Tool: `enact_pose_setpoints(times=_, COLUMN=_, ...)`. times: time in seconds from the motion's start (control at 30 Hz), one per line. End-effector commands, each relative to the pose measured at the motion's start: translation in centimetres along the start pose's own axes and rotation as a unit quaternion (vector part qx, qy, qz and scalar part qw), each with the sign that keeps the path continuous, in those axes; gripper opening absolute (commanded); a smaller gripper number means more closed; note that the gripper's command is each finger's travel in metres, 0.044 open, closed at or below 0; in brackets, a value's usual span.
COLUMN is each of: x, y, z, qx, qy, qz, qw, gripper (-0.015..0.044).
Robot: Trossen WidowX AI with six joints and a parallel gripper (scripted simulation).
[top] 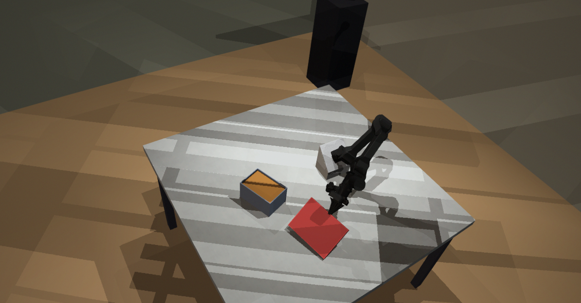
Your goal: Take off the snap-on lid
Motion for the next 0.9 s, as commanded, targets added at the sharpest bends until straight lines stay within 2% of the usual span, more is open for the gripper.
enact_pose_setpoints(times=0.0, x=-0.9, y=-0.4, z=-0.4, qx=-0.004, qy=0.011, qz=0.001, qw=1.0, gripper=0.0)
enact_pose_setpoints(times=0.87, x=-2.5, y=-0.8, z=-1.7, qx=-0.004, qy=0.011, qz=0.001, qw=1.0, gripper=0.0)
Point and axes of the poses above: the point midway between the two fingers, 35 mm back from their tips, its own z axis back along the fingers, its own x axis across the jaws, y = z × x, the point moved 1 cm from there along z, back along the fingers, and after that the axes turned 13 degrees about -z, right-handed, at the moved point
